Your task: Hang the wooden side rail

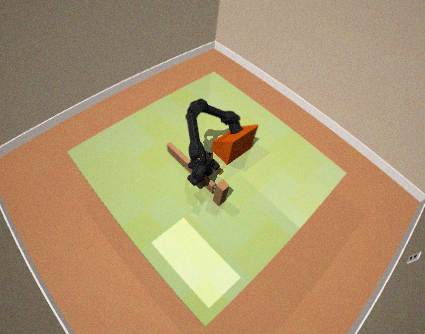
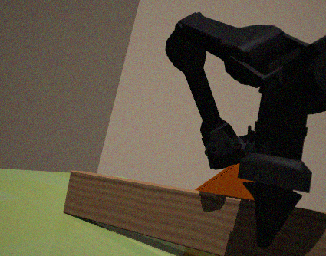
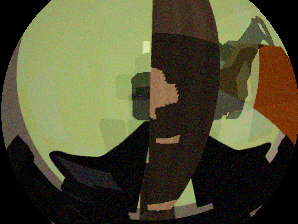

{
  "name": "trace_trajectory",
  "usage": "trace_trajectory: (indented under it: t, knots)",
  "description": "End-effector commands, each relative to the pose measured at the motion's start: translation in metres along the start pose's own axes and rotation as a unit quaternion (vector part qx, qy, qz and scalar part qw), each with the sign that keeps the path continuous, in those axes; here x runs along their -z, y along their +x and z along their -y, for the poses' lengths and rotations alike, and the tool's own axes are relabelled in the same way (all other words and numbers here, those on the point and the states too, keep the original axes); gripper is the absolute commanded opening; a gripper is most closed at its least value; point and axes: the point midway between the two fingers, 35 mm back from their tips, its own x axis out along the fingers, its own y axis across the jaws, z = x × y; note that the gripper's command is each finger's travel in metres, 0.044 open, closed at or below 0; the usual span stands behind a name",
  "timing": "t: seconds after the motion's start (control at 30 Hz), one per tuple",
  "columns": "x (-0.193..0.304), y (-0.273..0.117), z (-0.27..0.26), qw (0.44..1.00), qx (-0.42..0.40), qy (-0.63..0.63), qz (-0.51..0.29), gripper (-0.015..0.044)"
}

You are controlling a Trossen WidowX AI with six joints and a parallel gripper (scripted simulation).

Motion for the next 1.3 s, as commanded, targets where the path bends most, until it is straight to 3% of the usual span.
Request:
trace_trajectory:
  t: [0.0, 1.27]
  knots:
    - [0.002, -0.0044, -0.0038, 1.0, -0.008, 0.001, 0.0, 0.0]
    - [0.0062, -0.0001, -0.0011, 1.0, -0.008, 0.001, 0.0, 0.0]
